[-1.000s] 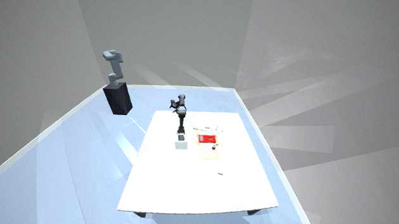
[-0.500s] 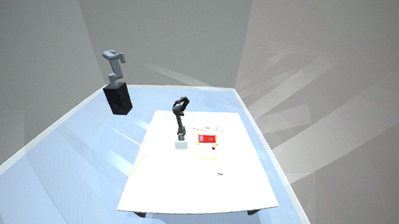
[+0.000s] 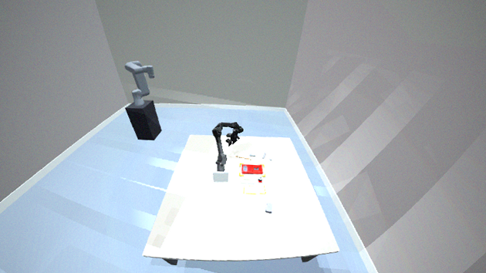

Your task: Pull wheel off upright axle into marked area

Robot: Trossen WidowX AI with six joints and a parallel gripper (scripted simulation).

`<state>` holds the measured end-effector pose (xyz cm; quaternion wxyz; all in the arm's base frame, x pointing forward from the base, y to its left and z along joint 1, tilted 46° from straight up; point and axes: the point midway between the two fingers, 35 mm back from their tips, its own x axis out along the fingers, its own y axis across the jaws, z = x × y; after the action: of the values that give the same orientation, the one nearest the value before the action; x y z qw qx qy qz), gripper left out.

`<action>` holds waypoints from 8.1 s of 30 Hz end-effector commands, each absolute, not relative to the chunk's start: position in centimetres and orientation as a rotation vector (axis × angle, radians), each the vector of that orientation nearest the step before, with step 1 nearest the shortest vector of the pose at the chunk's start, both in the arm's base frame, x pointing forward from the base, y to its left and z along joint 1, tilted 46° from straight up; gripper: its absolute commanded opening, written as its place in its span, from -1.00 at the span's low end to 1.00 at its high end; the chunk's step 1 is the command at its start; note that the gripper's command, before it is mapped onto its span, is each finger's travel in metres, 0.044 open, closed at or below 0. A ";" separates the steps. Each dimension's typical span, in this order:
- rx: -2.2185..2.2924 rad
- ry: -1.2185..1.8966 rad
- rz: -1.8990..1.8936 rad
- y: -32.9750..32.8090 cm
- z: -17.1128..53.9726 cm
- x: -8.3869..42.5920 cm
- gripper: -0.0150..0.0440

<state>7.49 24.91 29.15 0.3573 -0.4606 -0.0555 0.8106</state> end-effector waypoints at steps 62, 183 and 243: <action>0.575 1.512 0.679 -4.9 1.0 36.4 0.53; 0.574 1.513 0.680 -1.9 -1.7 36.3 -0.49; 0.571 1.515 0.672 -11.2 -4.7 31.9 -0.49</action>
<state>33.08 -9.89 -3.53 0.6410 0.2511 0.6628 0.2945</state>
